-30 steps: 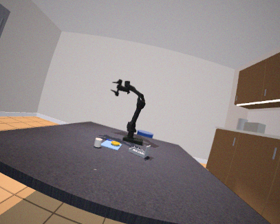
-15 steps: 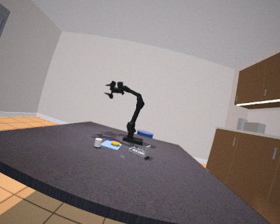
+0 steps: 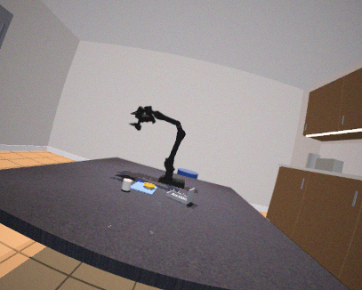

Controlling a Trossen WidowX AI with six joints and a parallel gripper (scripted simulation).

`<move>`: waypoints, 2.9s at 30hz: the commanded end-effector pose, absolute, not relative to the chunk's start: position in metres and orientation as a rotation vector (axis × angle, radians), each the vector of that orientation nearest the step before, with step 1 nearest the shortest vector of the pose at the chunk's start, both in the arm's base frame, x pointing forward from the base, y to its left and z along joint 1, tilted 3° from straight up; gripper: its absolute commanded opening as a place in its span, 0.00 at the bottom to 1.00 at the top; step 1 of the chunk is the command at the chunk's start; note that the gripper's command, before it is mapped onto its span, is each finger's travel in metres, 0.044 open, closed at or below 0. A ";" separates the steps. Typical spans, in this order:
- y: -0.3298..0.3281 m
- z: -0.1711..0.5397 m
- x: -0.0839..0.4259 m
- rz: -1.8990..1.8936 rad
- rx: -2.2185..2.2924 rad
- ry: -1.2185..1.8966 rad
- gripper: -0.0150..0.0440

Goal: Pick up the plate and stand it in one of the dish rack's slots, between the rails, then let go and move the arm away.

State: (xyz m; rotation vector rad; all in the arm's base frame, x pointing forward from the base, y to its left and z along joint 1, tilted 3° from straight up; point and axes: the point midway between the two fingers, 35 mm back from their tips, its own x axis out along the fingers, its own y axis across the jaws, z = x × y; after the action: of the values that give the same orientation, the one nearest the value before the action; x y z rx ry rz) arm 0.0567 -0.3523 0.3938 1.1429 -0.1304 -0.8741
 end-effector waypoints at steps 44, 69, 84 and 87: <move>-0.251 0.192 0.265 -0.537 0.831 0.867 0.93; -0.137 0.100 0.294 -0.216 0.300 1.398 0.93; -0.089 0.069 0.285 -0.036 -0.012 1.592 0.93; -0.090 0.068 0.284 -0.036 -0.012 1.592 0.93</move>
State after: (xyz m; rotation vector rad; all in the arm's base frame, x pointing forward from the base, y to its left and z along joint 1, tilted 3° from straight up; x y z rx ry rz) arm 0.2865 -0.0905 0.0709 -0.0018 1.5809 -0.0410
